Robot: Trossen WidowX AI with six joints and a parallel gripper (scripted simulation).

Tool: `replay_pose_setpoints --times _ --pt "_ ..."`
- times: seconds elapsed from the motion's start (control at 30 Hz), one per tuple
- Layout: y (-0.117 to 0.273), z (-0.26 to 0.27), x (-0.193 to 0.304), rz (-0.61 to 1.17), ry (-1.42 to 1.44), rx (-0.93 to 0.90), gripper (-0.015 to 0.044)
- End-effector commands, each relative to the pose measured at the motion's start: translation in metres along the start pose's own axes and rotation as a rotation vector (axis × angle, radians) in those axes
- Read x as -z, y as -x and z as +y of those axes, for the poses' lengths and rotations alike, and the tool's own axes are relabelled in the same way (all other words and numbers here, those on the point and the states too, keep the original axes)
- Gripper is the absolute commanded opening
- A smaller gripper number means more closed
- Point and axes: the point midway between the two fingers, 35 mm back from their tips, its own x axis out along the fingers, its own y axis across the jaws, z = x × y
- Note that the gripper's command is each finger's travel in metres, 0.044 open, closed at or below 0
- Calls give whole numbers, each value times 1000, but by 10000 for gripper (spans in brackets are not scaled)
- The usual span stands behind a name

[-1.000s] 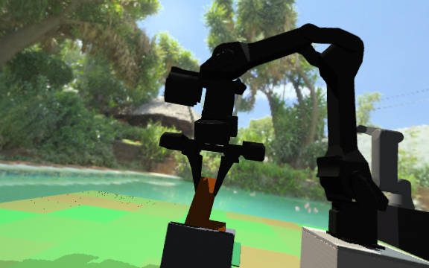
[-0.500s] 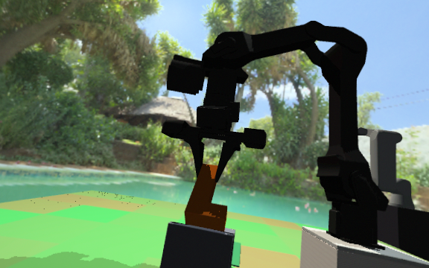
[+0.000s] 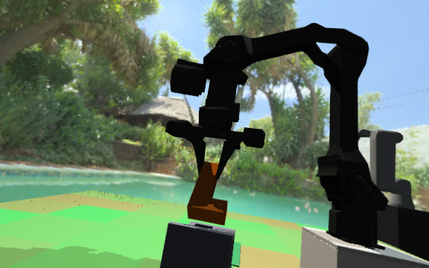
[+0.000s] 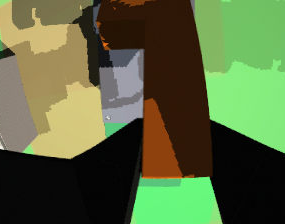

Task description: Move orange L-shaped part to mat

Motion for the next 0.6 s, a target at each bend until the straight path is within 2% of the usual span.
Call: replay_pose_setpoints --times 0.0,0.57 --pt "-2 2 16 -1 1 -3 0" --pt "-3 6 83 4 1 -3 0"
